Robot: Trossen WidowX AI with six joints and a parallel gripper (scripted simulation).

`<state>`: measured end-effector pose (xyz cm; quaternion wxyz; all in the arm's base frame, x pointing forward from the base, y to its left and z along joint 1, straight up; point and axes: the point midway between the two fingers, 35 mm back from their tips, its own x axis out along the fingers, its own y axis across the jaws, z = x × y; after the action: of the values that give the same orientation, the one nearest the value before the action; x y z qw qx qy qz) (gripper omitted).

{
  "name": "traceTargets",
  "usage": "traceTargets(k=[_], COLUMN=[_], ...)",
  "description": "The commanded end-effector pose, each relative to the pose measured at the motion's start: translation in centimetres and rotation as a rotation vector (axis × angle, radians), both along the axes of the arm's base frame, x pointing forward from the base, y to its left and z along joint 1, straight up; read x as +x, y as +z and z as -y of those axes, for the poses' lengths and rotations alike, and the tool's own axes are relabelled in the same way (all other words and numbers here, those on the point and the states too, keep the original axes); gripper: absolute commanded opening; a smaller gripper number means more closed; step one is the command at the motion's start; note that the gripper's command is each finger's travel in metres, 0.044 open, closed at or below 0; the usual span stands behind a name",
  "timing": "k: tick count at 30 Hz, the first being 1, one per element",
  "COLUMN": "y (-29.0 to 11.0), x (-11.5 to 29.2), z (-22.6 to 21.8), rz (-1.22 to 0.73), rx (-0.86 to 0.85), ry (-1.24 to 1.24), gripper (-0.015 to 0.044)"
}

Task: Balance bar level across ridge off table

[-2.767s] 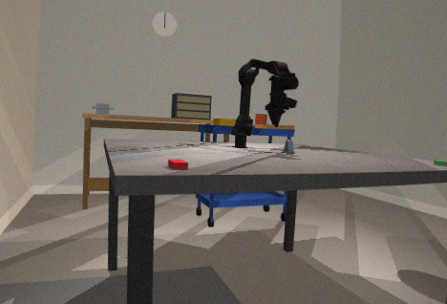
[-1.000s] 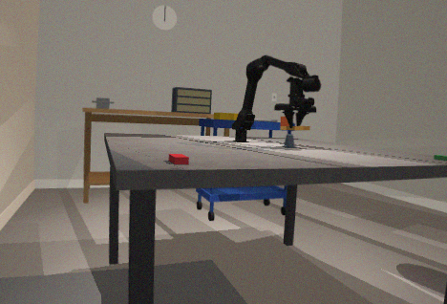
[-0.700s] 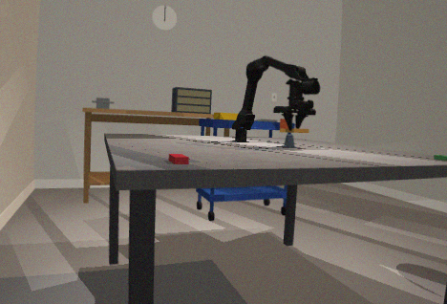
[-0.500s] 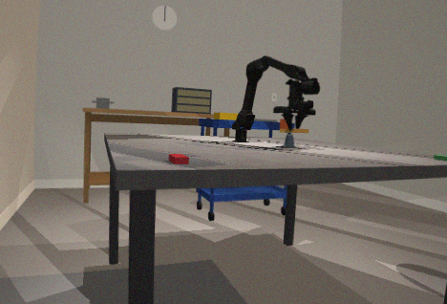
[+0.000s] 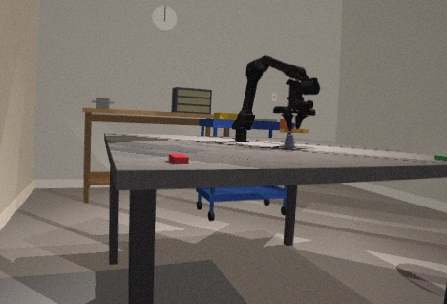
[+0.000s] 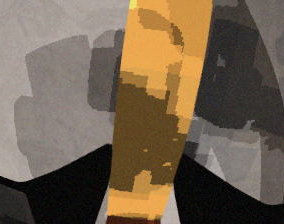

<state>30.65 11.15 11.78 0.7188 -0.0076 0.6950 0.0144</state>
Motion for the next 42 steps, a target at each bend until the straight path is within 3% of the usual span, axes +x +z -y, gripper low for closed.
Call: traceTargets(k=[1, 42], y=[-0.08, -0.43], x=[-0.05, -0.05], z=[0.00, 0.00], rz=[-0.002, -0.002], rx=[0.002, 0.002], ry=[-0.005, -0.005], gripper=[0.0000, 0.0000])
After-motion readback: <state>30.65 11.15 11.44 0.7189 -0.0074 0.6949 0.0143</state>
